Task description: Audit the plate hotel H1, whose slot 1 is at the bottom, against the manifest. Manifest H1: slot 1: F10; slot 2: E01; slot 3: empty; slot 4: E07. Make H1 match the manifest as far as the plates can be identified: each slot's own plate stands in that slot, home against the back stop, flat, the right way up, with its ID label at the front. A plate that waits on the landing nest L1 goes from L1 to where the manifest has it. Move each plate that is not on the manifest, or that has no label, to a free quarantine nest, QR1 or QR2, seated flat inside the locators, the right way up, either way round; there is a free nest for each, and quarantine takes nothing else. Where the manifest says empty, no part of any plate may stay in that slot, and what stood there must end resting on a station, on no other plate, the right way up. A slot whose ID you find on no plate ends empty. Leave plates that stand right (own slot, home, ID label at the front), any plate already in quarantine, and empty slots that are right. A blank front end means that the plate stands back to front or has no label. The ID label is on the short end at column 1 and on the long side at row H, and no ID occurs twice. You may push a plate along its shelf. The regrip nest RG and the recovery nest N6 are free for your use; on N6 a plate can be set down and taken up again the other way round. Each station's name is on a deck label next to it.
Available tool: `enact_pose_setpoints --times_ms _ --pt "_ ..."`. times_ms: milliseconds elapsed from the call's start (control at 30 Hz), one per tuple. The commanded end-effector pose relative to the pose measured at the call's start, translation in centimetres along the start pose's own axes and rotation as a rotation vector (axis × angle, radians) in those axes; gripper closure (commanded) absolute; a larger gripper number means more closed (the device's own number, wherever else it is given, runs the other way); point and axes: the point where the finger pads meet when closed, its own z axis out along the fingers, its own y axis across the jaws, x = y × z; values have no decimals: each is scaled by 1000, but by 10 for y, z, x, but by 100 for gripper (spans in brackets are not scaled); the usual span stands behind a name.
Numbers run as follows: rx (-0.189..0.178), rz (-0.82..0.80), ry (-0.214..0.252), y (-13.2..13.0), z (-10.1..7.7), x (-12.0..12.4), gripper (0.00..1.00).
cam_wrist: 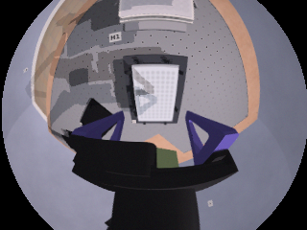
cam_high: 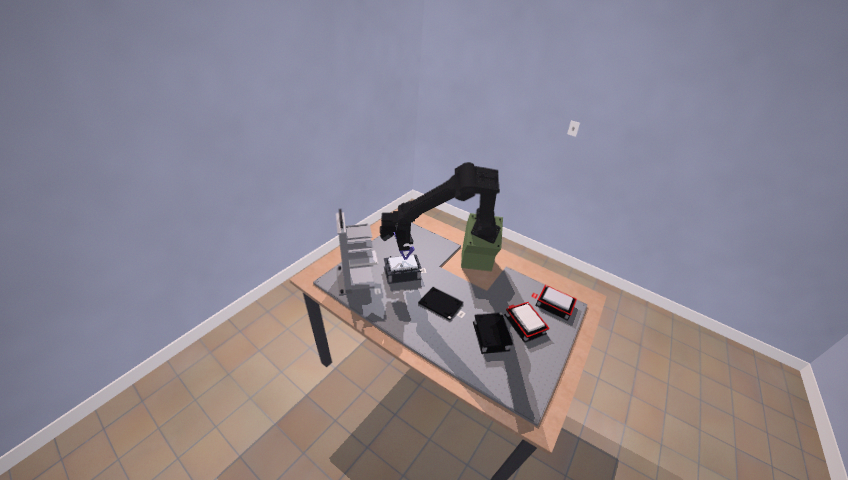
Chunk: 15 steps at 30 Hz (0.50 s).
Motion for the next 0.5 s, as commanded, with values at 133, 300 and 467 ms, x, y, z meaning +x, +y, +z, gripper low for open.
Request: enact_pose_setpoints --times_ms 133,300,467 --pt "4 5 -3 0 11 -1 0" --pt "5 1 -7 0 17 -4 0" --pt "6 13 -8 -3 19 -1 0"
